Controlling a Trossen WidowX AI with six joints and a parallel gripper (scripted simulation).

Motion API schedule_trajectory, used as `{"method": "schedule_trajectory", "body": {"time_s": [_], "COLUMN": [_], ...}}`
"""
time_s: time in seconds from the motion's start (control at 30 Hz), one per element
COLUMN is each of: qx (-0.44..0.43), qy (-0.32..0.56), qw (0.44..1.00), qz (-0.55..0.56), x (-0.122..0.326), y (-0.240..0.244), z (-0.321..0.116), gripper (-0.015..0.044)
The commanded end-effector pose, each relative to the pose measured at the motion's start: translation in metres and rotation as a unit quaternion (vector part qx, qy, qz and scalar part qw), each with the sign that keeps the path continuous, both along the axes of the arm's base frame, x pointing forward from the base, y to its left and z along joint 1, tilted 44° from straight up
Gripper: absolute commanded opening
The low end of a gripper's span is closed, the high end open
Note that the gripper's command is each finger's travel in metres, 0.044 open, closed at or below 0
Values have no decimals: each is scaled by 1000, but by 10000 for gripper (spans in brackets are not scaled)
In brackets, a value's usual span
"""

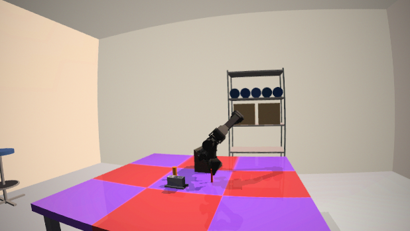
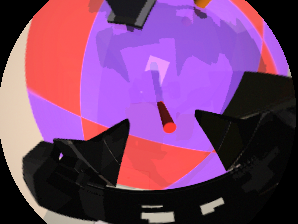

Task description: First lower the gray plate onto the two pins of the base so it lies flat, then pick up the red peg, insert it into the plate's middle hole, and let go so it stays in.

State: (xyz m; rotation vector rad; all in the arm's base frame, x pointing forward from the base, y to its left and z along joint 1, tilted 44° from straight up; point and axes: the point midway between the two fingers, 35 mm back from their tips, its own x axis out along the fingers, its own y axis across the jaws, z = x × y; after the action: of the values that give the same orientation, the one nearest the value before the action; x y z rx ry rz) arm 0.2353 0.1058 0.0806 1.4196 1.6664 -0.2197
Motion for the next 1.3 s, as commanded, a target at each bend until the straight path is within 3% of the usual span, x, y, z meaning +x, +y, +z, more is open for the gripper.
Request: {"method": "schedule_trajectory", "body": {"time_s": [0.0,0.23,0.73,0.97,1.27], "qx": [1,2,2,2,-1], "qy": [7,7,7,7,7], "qw": [1000,1000,1000,1000,1000], "qz": [0,-1,-1,-1,-1], "x": [-3,-4,-4,-4,-2], "y": [5,12,12,12,2], "z": [-7,-13,-13,-13,-5], "gripper": [440,440,46,0,0]}}
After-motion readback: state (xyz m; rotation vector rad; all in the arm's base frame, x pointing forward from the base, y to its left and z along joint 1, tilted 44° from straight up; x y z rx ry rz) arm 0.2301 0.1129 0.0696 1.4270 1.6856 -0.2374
